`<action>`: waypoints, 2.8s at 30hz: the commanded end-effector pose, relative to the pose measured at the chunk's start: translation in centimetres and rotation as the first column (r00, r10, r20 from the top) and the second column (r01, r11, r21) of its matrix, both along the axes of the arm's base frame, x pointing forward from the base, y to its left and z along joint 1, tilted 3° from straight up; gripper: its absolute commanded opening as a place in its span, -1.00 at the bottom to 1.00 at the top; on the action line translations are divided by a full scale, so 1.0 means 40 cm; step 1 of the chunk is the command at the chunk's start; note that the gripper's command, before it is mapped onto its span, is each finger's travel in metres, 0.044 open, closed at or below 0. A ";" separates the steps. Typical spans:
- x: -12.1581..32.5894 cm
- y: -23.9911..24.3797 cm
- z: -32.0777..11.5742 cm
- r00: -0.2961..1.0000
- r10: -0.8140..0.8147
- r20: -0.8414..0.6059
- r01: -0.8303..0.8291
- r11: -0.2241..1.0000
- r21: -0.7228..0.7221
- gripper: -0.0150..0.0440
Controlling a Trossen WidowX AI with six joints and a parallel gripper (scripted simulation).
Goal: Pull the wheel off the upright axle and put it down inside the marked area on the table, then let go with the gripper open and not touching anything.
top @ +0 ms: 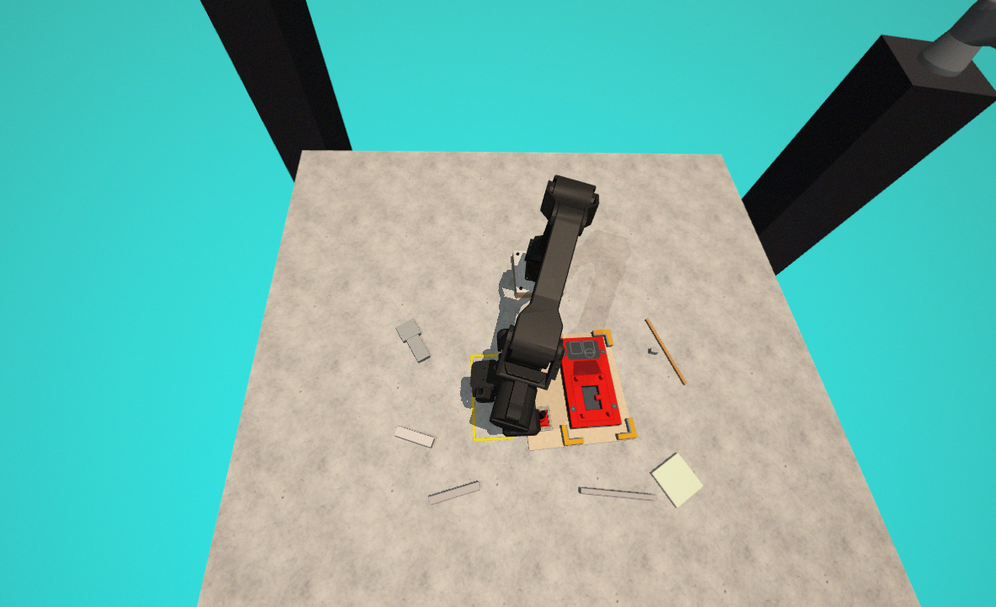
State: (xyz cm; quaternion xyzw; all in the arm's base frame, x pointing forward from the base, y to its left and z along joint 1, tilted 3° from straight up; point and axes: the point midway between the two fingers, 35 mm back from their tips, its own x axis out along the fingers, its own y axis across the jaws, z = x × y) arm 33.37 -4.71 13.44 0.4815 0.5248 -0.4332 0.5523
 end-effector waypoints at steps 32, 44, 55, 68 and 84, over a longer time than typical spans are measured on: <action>-0.029 -0.095 -0.187 1.000 0.003 0.004 -0.003 1.000 0.001 -0.49; -0.034 -0.092 -0.249 1.000 0.005 -0.006 -0.005 1.000 0.000 -0.22; -0.034 -0.095 -0.203 1.000 0.004 -0.003 -0.004 1.000 0.000 0.53; -0.102 -0.085 -0.075 1.000 0.001 0.007 -0.001 1.000 -0.003 0.97; -0.265 -0.046 -0.003 1.000 0.003 -0.004 -0.003 1.000 0.002 1.00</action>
